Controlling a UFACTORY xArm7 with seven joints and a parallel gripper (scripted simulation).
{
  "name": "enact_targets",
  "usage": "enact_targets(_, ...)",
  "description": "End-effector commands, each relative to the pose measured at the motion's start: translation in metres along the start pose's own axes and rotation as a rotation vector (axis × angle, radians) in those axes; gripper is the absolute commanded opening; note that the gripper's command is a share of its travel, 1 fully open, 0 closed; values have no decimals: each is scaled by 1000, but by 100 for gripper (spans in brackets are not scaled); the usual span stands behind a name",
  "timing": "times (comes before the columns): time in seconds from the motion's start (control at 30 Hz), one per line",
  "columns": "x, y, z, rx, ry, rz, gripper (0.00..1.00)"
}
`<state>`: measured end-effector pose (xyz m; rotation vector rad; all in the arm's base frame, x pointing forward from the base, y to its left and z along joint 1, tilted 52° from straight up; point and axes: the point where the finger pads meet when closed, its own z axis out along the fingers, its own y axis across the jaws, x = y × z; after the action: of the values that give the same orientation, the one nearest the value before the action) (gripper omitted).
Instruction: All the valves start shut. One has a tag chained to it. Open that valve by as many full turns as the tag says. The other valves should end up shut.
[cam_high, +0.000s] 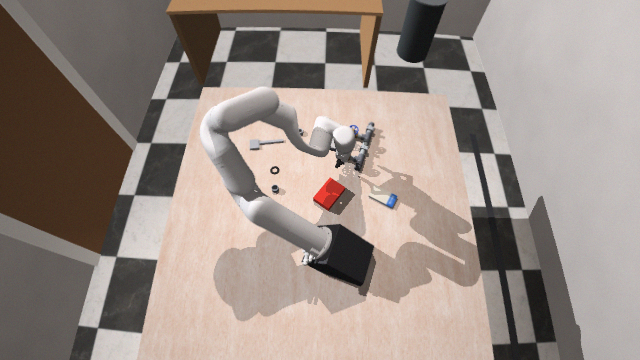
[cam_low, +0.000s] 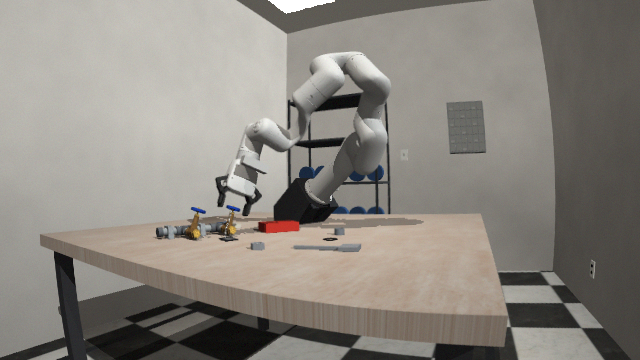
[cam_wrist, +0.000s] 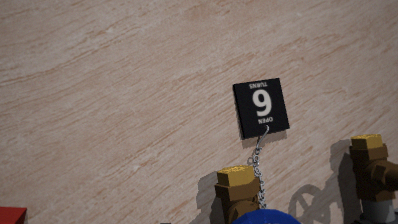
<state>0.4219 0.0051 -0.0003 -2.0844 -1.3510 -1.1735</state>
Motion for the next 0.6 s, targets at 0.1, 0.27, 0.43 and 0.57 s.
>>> enact_targets(0.1, -1, 2, -1, 1, -7, 423, 100)
enact_targets(0.27, -1, 2, -1, -3, -5, 653, 100)
enact_targets(0.43, -1, 2, -1, -14, 2, 871, 100)
enact_targets(0.57, -1, 2, -1, -21, 9, 1065, 100)
